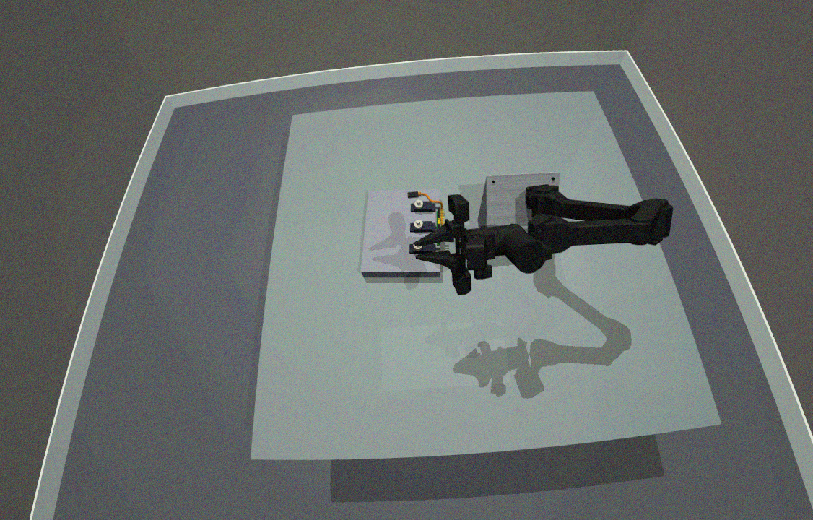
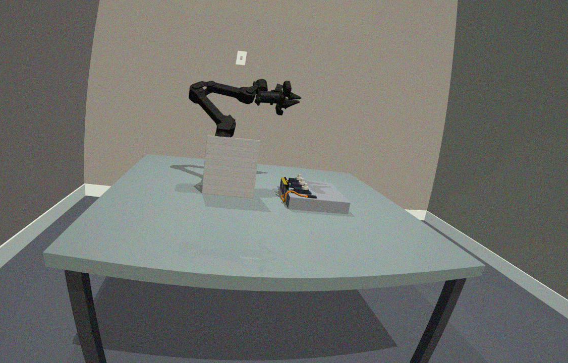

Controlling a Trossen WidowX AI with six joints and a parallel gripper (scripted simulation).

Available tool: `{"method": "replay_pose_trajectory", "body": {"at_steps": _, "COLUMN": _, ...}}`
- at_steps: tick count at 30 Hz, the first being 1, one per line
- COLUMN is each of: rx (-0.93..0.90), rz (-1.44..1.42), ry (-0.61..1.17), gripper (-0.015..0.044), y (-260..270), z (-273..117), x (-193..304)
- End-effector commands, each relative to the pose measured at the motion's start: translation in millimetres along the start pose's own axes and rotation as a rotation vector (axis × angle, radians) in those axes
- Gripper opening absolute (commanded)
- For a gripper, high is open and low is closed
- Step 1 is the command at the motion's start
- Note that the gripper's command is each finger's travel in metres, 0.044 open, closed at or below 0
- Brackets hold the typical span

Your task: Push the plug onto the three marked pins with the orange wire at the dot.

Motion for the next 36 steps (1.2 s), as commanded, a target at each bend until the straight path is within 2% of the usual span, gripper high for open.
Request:
{"method": "replay_pose_trajectory", "body": {"at_steps": 1, "rx": -0.071, "rz": 0.012, "ry": 0.073, "gripper": 0.0115, "y": 16, "z": 3, "x": 24}}
{"method": "replay_pose_trajectory", "body": {"at_steps": 8, "rx": -0.138, "rz": -0.04, "ry": 0.271, "gripper": 0.0115, "y": 17, "z": 36, "x": 64}}
{"method": "replay_pose_trajectory", "body": {"at_steps": 20, "rx": -0.302, "rz": -0.06, "ry": 0.649, "gripper": 0.0115, "y": 12, "z": 79, "x": 160}}
{"method": "replay_pose_trajectory", "body": {"at_steps": 36, "rx": -0.563, "rz": 0.117, "ry": 1.094, "gripper": 0.0115, "y": 0, "z": 84, "x": 304}}
Point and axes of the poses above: the point midway between the two fingers, 35 mm back from their tips, its own z axis out along the fingers, its own y axis across the jaws, x = y × z, the point moved 3 cm from there along -z, back along the fingers, and after that the axes turned 9 degrees about -z, right-handed, at the moved point
